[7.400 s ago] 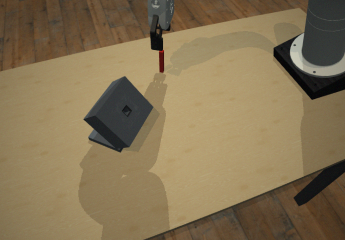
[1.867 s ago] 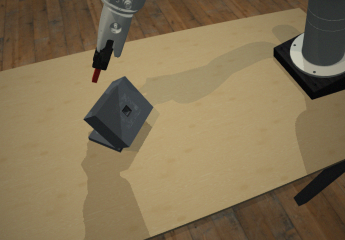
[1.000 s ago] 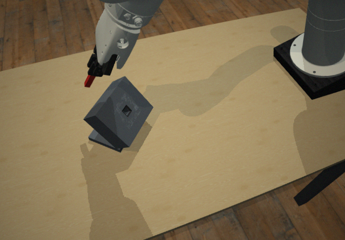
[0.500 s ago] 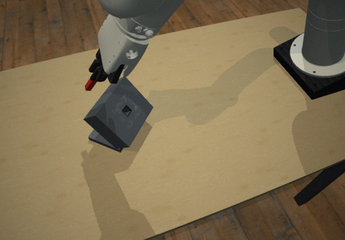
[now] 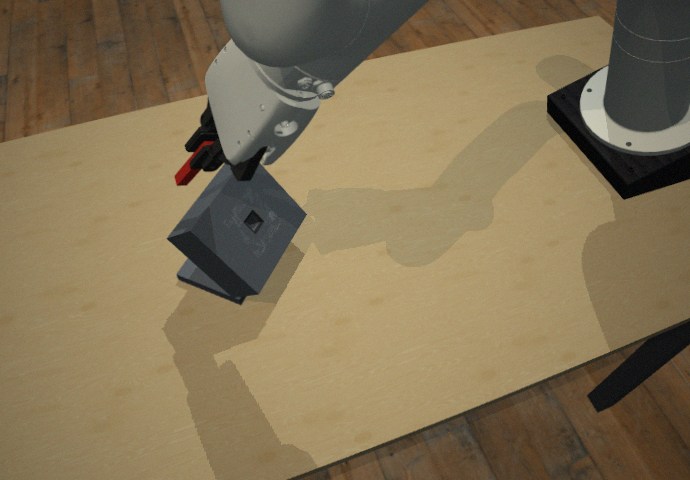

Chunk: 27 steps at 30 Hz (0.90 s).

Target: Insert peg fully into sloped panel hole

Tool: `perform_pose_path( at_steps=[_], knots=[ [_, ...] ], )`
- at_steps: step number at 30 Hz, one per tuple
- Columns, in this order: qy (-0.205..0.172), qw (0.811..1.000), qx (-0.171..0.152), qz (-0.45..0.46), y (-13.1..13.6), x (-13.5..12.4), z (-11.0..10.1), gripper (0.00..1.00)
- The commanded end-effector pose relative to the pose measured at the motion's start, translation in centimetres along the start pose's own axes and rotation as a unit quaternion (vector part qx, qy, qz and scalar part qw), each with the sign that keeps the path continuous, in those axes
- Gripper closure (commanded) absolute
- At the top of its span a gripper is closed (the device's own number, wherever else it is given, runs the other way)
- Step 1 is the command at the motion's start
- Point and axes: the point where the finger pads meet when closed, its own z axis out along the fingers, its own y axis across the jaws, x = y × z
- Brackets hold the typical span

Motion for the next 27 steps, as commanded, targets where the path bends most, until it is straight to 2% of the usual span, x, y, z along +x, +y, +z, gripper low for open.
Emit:
perform_pose_path(
  at_steps=[1,27],
  knots=[
    [0.004,1.000,-0.011,-0.019,-0.5,0.0,-0.5,1.00],
    [0.011,0.991,-0.068,-0.119,-2.6,-0.9,-3.4,1.00]
  ],
)
